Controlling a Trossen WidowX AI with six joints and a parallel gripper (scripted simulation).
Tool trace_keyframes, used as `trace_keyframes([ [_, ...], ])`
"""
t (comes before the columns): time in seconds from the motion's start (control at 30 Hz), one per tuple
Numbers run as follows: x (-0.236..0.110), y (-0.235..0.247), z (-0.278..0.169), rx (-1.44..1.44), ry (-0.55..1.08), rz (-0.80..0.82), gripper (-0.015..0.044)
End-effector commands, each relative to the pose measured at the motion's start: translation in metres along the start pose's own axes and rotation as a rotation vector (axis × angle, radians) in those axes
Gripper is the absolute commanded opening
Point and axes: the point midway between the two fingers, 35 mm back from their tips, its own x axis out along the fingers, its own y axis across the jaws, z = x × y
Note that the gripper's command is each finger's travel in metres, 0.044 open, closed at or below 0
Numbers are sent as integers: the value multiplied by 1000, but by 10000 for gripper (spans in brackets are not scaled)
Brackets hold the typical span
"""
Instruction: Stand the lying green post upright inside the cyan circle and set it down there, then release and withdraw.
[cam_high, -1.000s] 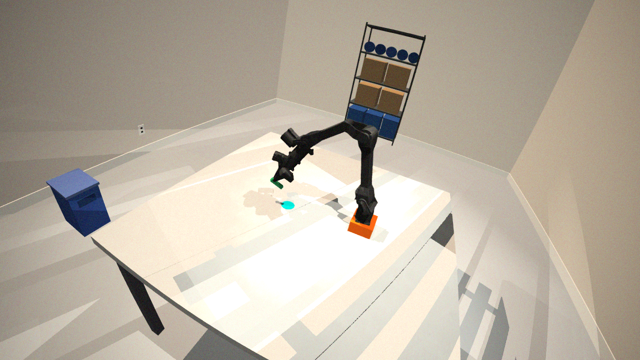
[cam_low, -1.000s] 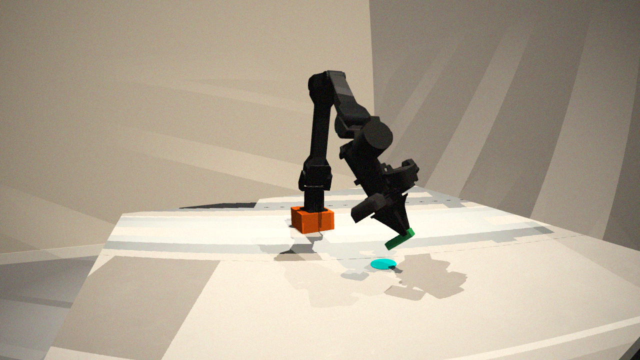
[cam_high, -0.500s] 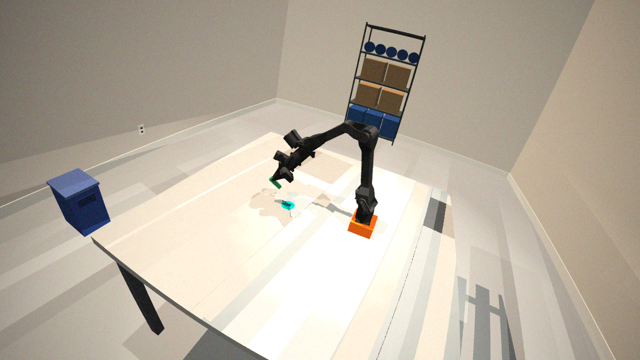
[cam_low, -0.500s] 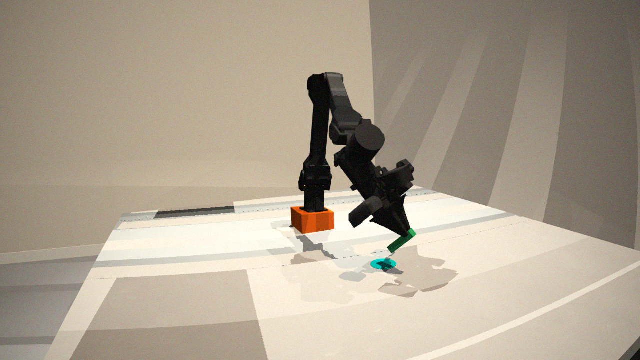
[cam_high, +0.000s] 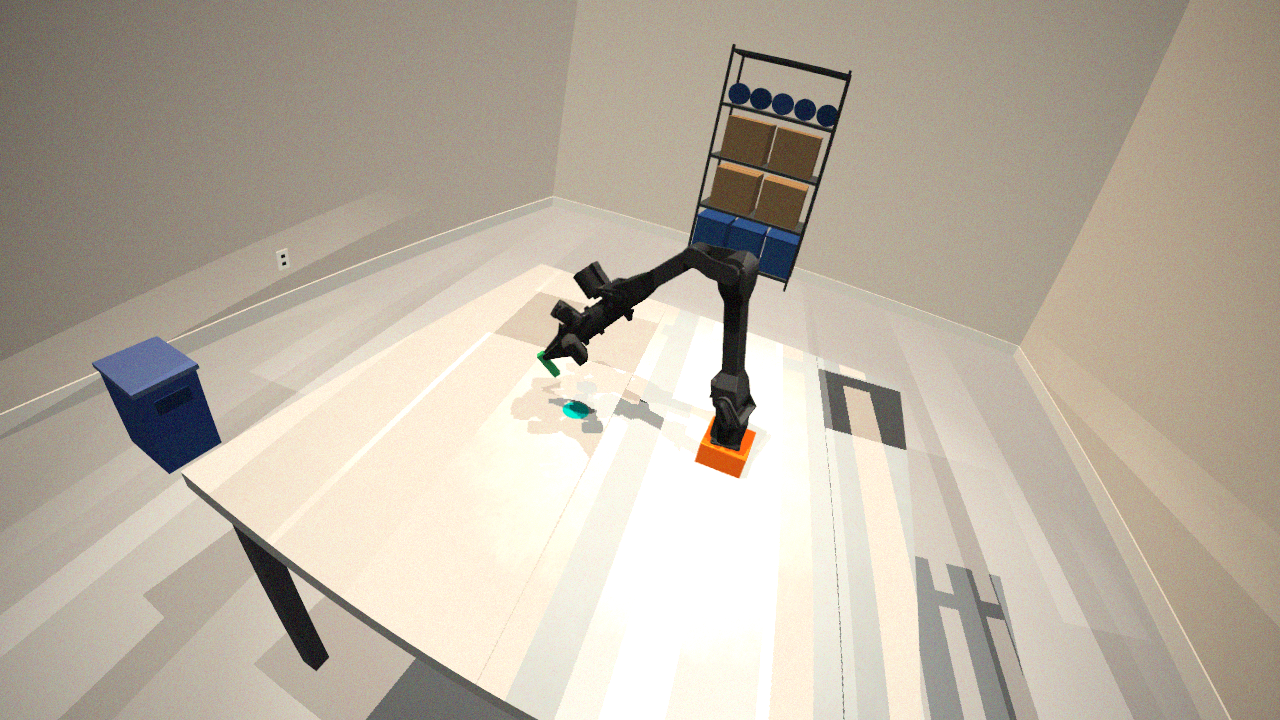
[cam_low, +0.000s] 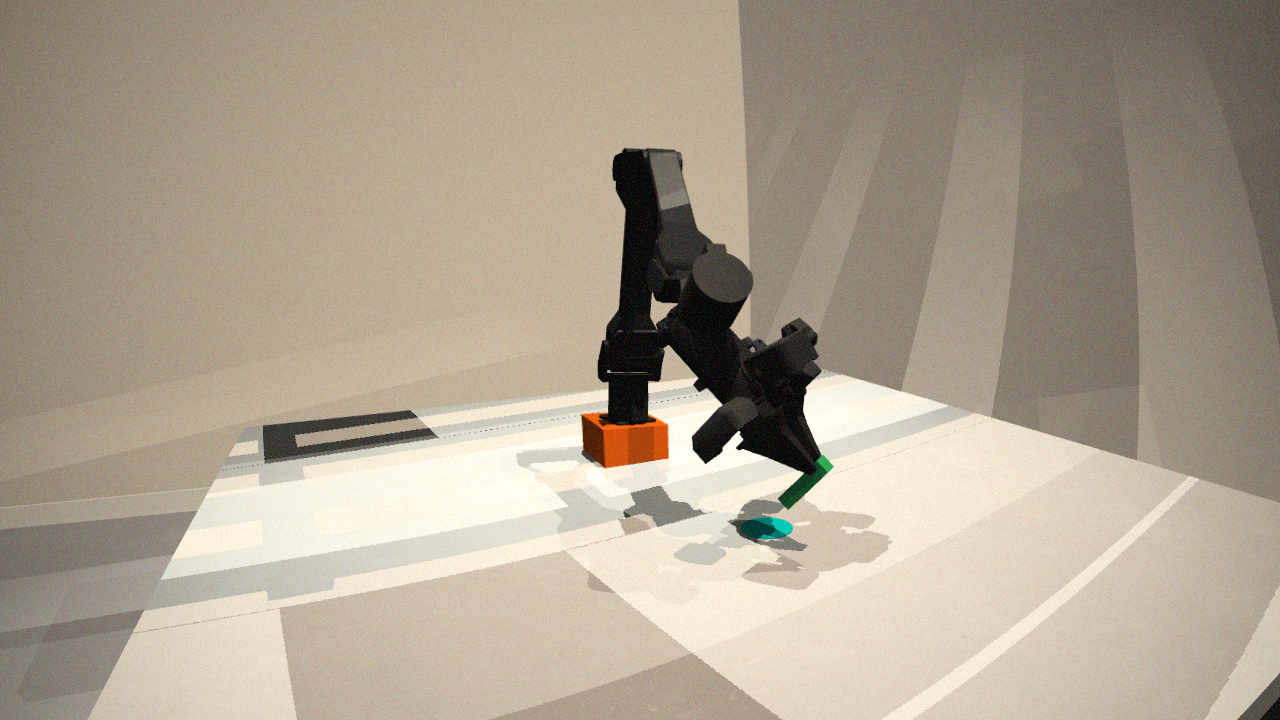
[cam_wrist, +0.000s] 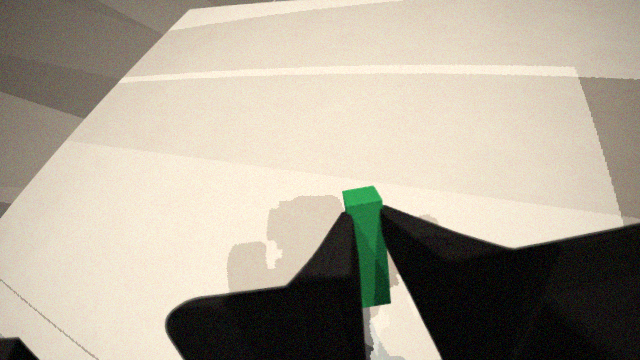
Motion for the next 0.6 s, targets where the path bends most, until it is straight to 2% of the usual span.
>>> trace_keyframes([
  [0.0, -2, 0, 1, 3, -29, 6, 23],
  [0.57, -6, -3, 0, 8, -133, 21, 23],
])
